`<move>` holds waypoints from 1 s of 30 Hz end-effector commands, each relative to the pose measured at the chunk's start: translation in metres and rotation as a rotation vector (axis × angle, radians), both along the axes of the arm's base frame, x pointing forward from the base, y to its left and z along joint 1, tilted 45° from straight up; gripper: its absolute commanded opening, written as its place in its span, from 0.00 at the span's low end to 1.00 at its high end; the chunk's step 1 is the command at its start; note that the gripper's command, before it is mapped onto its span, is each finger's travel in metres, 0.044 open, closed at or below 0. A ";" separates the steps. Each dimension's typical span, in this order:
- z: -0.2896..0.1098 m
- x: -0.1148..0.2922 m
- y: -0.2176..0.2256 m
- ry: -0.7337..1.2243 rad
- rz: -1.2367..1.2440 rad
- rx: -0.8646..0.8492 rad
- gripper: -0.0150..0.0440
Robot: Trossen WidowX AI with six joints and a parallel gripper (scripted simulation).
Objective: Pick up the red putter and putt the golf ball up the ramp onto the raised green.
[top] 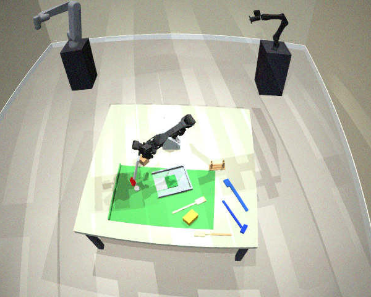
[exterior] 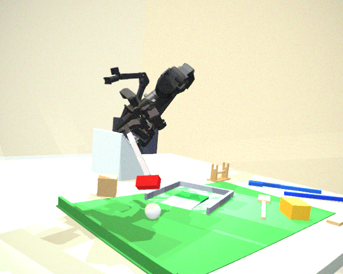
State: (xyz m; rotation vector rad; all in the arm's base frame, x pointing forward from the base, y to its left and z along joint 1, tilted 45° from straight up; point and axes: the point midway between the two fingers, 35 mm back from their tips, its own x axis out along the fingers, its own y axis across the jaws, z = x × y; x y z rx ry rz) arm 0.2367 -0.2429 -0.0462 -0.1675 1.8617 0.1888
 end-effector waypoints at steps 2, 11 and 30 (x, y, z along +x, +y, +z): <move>-0.019 0.005 -0.001 0.001 -0.007 -0.011 0.25; -0.046 0.010 0.002 0.001 -0.007 -0.012 0.25; -0.073 0.016 0.004 0.000 -0.007 -0.012 0.25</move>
